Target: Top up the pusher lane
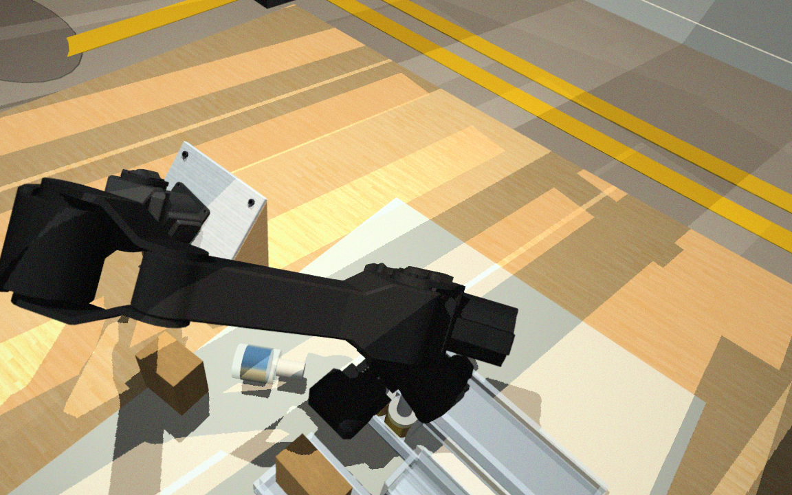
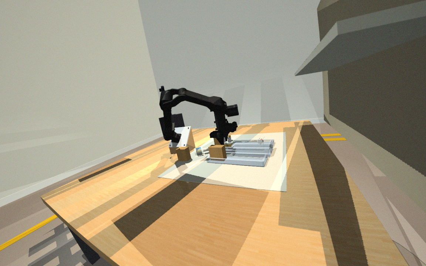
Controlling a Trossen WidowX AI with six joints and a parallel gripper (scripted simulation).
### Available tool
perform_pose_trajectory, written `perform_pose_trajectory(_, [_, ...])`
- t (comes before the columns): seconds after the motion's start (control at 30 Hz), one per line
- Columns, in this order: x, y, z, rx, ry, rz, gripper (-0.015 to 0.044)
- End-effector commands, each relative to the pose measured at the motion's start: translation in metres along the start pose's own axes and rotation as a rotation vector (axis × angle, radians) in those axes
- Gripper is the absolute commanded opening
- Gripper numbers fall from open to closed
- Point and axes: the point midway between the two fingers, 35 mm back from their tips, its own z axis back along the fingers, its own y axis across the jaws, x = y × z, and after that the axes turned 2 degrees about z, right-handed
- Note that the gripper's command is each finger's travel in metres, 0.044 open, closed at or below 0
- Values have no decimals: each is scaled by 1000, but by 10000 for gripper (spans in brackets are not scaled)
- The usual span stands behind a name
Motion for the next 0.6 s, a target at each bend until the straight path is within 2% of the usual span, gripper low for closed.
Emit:
perform_pose_trajectory(0.0, [2,-1,-1,-5,-8,-11,0])
perform_pose_trajectory(0.57, [-2,0,0,-5,-8,-11,0])
